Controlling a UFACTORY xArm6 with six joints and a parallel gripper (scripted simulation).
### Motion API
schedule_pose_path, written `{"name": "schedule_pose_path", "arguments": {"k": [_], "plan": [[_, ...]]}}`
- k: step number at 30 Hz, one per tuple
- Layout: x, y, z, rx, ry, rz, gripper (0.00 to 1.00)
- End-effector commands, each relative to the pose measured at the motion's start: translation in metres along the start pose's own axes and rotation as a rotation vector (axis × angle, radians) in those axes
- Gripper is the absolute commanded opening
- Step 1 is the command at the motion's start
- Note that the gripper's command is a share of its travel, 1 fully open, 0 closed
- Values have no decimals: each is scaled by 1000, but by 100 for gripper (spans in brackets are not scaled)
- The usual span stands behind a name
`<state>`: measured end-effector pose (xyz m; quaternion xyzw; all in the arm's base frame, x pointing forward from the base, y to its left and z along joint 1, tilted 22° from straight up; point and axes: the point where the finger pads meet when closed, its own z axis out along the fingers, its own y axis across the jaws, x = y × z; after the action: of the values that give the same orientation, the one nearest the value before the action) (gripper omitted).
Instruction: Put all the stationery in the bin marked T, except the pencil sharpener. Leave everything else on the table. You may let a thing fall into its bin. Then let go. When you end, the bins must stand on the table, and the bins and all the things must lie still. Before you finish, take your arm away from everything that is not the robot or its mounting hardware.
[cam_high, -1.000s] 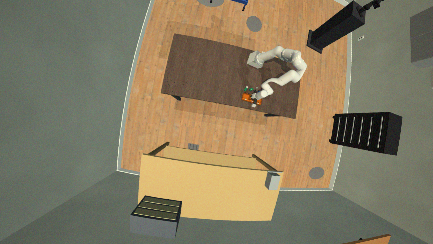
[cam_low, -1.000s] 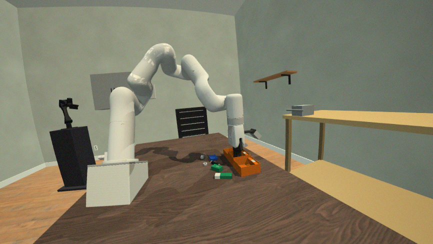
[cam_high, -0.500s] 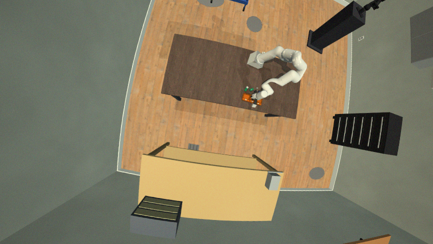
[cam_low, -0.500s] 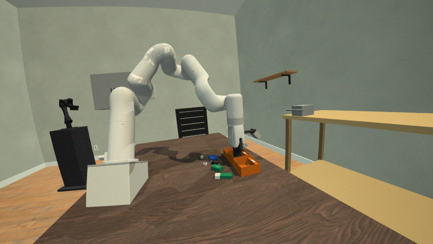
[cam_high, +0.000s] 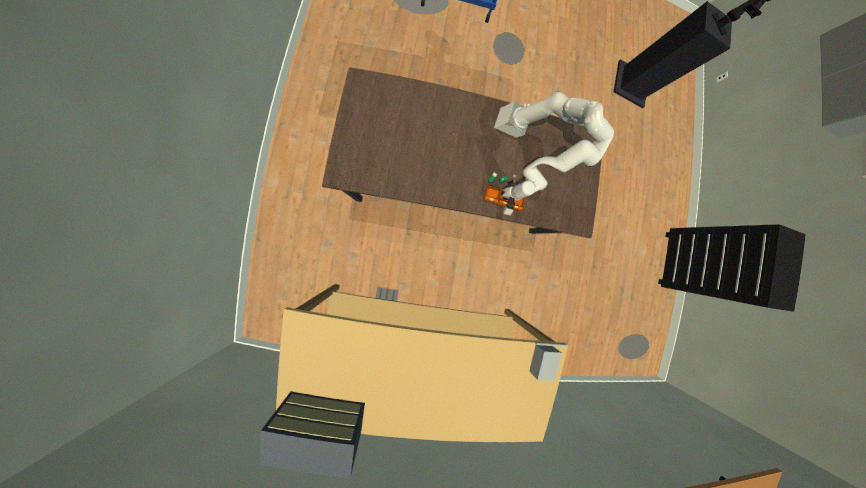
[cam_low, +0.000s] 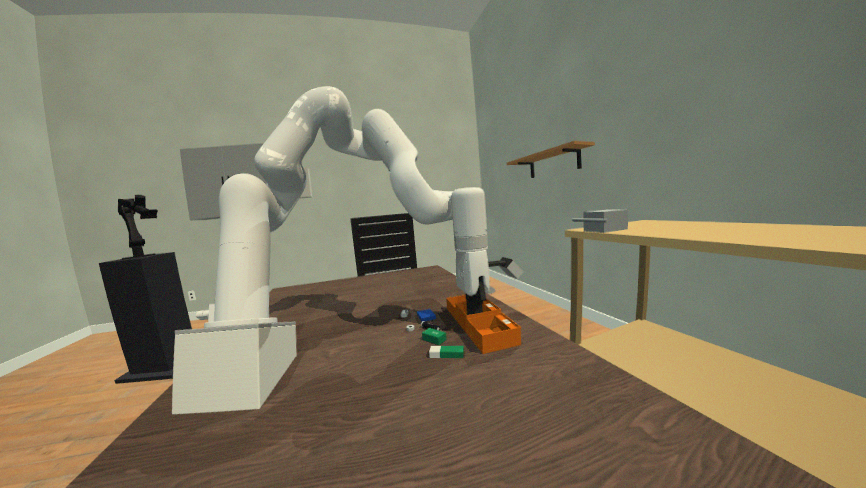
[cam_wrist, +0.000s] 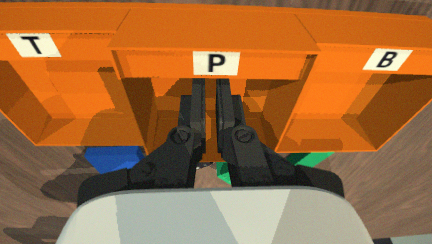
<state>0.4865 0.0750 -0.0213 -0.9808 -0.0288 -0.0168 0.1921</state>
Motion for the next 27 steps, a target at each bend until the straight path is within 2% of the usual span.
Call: {"name": "schedule_pose_path", "arguments": {"k": [1,25,27], "plan": [[2,0,-4,0,4,-1,7],[2,0,-31,0,4,-1,7],[2,0,-39,0,4,-1,7]]}}
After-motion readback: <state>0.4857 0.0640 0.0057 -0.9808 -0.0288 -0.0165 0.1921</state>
